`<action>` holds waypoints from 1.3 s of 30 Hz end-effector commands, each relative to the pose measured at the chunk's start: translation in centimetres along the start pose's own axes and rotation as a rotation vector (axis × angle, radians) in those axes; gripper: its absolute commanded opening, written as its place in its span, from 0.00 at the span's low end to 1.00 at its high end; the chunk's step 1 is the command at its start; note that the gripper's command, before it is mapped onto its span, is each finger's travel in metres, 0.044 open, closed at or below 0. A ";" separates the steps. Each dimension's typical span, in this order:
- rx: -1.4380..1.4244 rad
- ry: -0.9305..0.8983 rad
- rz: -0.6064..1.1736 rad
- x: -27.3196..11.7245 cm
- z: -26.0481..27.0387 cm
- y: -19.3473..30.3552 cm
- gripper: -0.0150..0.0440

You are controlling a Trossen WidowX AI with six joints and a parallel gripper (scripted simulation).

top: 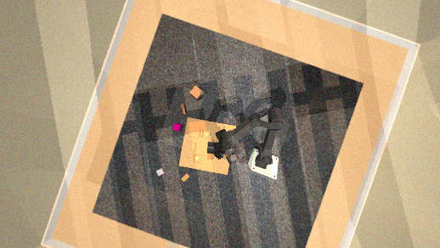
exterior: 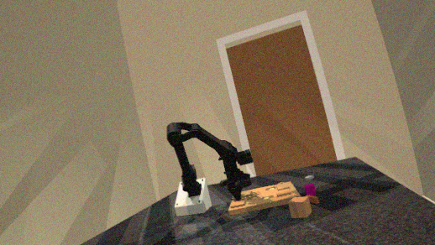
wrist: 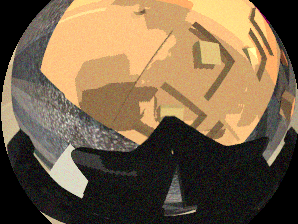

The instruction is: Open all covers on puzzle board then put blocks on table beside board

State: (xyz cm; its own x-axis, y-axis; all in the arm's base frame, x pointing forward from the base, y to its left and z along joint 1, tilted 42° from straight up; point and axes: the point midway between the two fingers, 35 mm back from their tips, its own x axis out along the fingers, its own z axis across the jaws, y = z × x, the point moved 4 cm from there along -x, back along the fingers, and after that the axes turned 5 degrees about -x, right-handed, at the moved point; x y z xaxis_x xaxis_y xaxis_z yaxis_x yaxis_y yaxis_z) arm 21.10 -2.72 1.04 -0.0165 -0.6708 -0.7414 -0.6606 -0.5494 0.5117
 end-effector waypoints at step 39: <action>0.006 -0.006 0.003 -5.8 -0.3 -0.3 0.50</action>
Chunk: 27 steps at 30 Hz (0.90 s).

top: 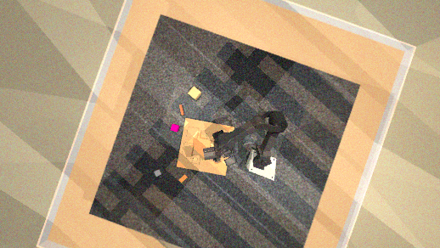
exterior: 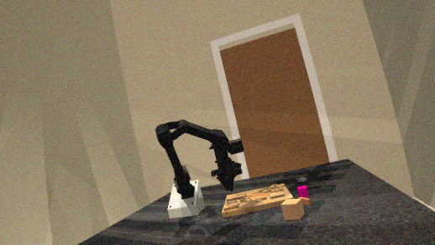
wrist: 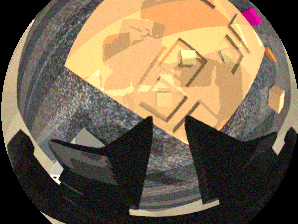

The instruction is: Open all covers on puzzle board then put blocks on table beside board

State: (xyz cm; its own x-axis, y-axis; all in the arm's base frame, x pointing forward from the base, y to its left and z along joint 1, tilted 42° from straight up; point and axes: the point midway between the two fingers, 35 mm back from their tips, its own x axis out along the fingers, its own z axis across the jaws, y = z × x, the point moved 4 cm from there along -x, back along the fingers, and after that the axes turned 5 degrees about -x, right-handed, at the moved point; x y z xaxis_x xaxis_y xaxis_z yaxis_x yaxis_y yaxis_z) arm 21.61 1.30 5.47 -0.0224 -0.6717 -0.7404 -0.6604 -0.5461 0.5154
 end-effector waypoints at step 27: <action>0.006 -0.002 -0.001 3.1 0.1 0.1 0.50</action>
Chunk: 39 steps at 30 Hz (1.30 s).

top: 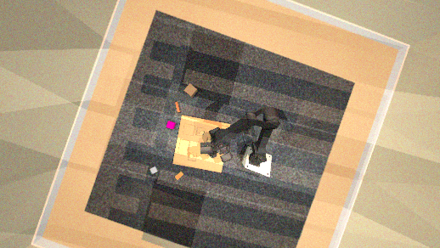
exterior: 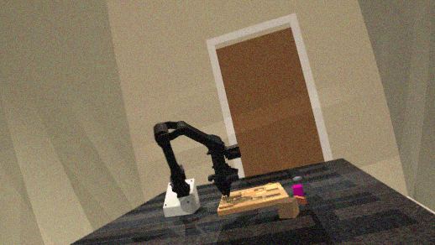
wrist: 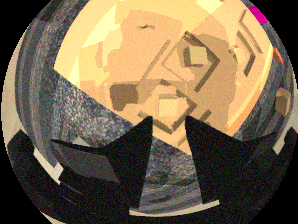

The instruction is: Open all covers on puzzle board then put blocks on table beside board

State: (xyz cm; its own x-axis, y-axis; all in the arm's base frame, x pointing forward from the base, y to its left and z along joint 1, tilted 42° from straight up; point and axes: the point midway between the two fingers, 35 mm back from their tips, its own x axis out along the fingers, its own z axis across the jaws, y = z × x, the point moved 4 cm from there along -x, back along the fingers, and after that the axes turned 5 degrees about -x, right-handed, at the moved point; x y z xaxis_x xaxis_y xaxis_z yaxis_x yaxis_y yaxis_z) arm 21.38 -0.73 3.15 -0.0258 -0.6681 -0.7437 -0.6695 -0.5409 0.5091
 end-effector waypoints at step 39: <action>-0.006 0.005 0.001 2.5 -0.2 0.0 0.50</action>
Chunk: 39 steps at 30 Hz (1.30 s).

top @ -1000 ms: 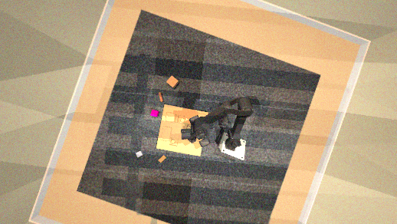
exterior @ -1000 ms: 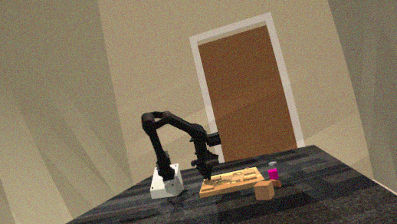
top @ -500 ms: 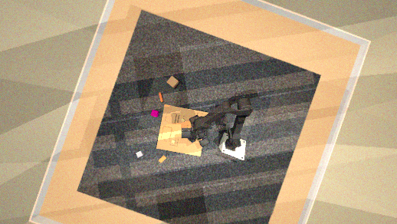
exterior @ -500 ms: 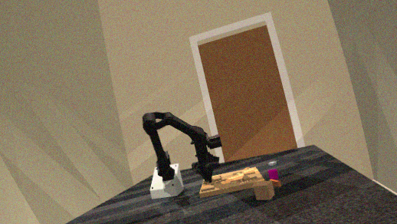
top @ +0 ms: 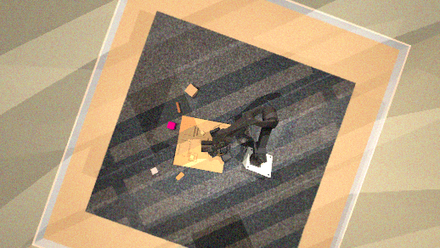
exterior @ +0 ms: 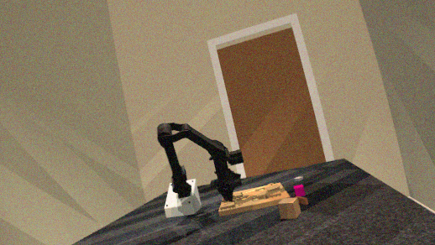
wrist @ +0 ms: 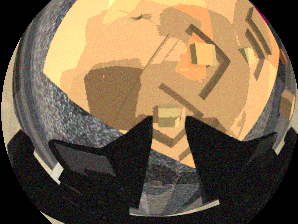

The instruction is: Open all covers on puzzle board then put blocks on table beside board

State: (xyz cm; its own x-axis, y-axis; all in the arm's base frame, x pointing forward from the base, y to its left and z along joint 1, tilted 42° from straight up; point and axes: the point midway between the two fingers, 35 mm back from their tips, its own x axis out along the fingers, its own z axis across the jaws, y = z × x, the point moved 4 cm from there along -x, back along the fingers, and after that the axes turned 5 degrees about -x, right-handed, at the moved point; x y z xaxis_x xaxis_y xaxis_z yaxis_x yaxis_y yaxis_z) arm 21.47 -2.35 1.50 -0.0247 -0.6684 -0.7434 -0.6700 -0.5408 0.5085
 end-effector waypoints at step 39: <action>-0.002 0.000 -0.002 -0.9 -0.1 -0.2 0.39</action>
State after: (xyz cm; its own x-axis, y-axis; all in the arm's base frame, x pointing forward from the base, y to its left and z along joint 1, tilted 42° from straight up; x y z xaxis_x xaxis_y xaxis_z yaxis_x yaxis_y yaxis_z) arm 21.53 -2.09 1.73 -0.0271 -0.6714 -0.7406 -0.6621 -0.5430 0.5165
